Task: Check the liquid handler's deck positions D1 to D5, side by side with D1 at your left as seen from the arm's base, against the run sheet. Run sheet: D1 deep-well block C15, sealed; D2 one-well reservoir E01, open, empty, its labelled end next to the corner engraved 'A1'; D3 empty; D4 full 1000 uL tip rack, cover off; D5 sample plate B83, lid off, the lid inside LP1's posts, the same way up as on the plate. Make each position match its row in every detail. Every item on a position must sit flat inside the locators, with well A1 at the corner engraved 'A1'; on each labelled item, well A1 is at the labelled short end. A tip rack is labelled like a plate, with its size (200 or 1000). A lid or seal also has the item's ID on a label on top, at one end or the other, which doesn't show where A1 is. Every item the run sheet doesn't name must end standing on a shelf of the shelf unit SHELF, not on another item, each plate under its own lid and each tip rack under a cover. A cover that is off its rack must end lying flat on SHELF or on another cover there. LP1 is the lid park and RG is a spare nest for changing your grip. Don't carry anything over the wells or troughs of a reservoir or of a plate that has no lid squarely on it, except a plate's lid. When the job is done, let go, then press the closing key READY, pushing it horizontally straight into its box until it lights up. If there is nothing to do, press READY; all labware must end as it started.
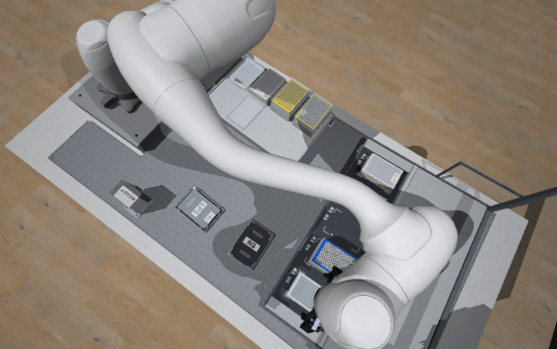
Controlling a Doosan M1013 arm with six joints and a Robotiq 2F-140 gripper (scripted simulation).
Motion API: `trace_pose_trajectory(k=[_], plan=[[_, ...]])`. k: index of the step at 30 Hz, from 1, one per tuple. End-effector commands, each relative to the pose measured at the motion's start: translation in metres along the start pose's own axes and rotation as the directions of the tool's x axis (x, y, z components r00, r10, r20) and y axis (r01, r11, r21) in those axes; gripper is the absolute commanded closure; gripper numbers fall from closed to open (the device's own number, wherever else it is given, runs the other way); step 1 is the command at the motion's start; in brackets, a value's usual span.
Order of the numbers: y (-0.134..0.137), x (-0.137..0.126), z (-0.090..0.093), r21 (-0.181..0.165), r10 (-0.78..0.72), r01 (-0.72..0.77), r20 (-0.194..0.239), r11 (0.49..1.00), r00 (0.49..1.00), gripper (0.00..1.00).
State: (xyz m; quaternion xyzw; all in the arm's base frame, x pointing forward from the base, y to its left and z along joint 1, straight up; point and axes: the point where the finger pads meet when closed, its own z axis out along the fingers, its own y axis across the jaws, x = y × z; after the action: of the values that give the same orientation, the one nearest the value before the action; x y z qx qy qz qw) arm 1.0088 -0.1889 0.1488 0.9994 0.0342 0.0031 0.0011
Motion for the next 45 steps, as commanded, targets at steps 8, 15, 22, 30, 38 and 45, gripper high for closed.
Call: trace_pose_trajectory(k=[8,15,22,30,38,45], plan=[[-0.049,0.000,-0.002,0.000,0.000,0.000,-0.002,1.000,1.000,0.21],[-0.074,0.000,-0.002,0.000,0.000,0.000,-0.002,1.000,1.000,0.21],[-0.109,0.000,-0.002,0.000,0.000,0.000,-0.002,1.000,1.000,0.21],[-0.118,0.000,-0.002,0.000,0.000,0.000,-0.002,1.000,1.000,0.21],[-0.118,0.000,-0.002,0.000,0.000,0.000,-0.002,1.000,1.000,0.21],[-0.118,0.000,-0.002,0.000,0.000,0.000,-0.002,1.000,1.000,0.21]])
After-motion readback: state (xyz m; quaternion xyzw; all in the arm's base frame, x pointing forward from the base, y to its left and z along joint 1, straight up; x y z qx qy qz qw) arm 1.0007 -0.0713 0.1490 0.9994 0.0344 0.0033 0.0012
